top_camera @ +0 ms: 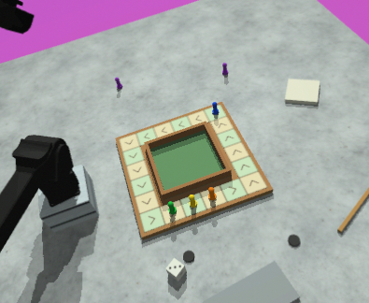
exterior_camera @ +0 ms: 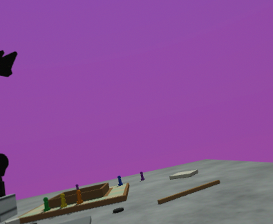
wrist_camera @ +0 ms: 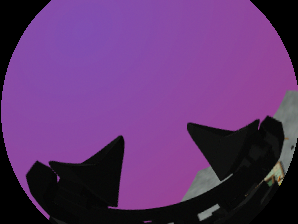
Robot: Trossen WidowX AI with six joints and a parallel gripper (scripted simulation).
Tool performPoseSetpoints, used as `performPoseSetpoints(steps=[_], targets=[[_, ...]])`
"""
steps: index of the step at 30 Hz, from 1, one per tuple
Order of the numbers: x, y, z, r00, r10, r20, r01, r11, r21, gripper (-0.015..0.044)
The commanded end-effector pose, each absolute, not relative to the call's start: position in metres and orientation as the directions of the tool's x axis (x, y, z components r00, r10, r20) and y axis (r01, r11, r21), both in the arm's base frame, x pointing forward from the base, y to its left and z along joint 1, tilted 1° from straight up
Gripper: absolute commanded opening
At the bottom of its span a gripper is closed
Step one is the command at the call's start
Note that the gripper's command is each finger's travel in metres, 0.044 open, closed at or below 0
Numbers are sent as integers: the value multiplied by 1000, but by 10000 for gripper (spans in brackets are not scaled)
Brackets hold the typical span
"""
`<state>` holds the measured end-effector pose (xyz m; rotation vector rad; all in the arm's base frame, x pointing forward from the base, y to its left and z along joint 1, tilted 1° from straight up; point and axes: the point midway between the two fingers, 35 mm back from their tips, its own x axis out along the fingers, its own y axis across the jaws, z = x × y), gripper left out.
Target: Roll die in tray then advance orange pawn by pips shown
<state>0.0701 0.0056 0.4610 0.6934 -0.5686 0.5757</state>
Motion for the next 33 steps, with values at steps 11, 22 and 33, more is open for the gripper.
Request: performPoseSetpoints(steps=[11, 22, 33], targets=[[182, 35, 413, 964, 130, 232, -120, 991, -55, 275], [279, -55, 305, 909, -264, -324, 39, 825, -564, 275], [257, -191, 174, 456, -405, -793, -266, 788, -556, 275]])
